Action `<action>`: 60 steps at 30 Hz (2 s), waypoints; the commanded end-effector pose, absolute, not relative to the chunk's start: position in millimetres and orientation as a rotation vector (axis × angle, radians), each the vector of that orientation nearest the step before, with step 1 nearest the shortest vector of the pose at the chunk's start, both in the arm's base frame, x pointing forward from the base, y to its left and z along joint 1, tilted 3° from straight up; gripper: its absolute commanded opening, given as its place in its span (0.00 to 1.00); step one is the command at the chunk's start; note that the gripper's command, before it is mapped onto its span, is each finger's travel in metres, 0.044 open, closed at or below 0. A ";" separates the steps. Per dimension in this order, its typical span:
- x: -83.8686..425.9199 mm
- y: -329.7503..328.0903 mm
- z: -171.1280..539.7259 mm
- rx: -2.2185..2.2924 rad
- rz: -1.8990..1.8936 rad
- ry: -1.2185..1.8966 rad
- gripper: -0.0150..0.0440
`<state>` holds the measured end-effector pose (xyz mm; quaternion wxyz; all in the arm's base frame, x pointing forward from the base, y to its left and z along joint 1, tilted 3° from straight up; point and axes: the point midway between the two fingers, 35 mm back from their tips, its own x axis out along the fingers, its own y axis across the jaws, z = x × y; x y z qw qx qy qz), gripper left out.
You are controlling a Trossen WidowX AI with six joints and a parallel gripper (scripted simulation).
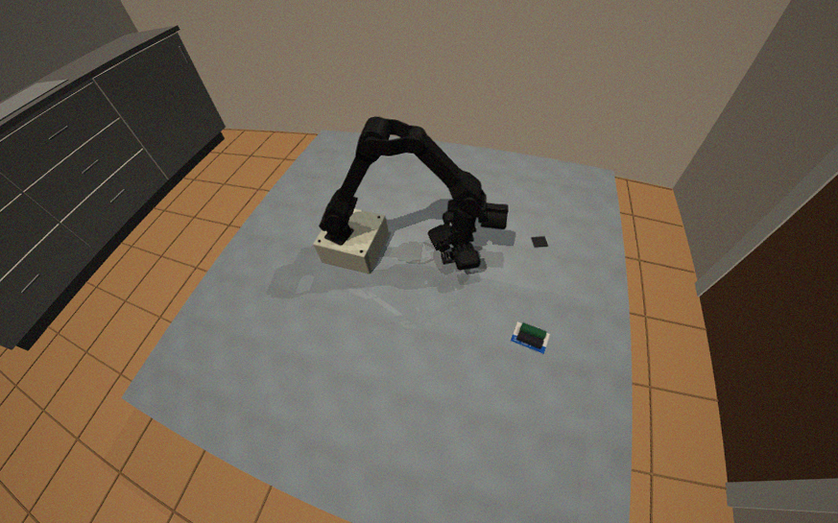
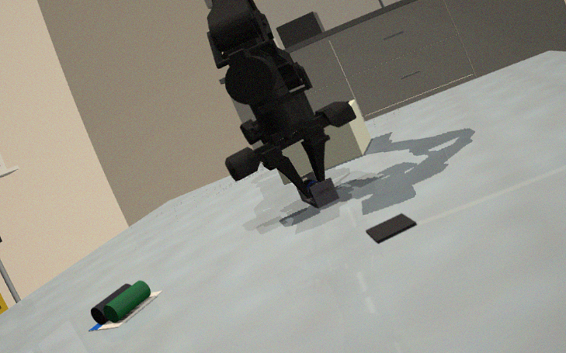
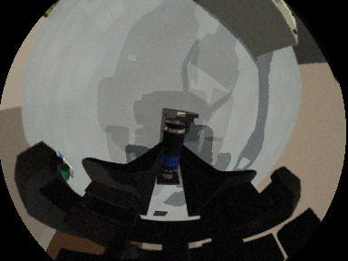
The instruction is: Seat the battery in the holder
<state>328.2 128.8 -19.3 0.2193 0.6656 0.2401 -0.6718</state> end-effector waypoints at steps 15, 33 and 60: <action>321.9 125.2 -20.7 1.848 -1.844 0.671 0.38; 322.0 125.3 -14.2 1.853 -1.842 0.668 0.55; 316.3 123.4 66.5 1.856 -1.842 0.666 1.00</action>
